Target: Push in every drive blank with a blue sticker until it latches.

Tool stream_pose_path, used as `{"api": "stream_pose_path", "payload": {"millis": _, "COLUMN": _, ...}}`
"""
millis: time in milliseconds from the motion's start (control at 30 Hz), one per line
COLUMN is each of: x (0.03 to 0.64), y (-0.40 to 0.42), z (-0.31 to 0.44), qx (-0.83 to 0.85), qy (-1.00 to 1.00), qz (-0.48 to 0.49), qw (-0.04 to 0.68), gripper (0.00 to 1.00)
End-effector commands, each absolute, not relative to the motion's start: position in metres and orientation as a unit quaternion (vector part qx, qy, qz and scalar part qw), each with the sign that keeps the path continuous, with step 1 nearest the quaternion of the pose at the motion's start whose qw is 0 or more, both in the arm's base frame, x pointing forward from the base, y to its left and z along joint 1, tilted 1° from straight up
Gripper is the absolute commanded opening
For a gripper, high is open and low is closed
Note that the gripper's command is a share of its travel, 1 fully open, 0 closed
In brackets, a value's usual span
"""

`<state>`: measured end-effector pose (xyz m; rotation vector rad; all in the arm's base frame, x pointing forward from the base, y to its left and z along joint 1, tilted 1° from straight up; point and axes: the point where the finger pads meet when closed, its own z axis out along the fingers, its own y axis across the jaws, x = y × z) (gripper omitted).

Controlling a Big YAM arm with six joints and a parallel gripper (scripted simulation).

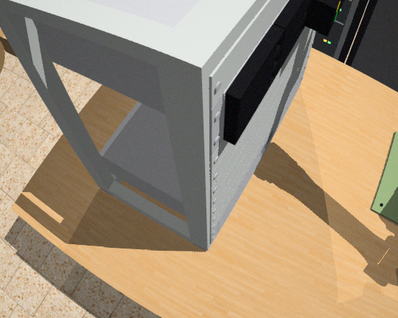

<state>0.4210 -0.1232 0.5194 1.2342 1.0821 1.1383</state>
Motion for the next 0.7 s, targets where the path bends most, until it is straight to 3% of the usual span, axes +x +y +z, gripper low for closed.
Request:
{"api": "stream_pose_path", "payload": {"millis": 0, "x": 0.4396, "y": -0.1167, "z": 0.5201, "qx": 0.514, "qy": 0.466, "qz": 0.485, "qw": 0.532, "gripper": 0.0}}
{"api": "stream_pose_path", "payload": {"millis": 667, "x": 0.4397, "y": -0.1167, "z": 0.5178, "qx": 0.517, "qy": 0.468, "qz": 0.483, "qw": 0.529, "gripper": 0.0}}
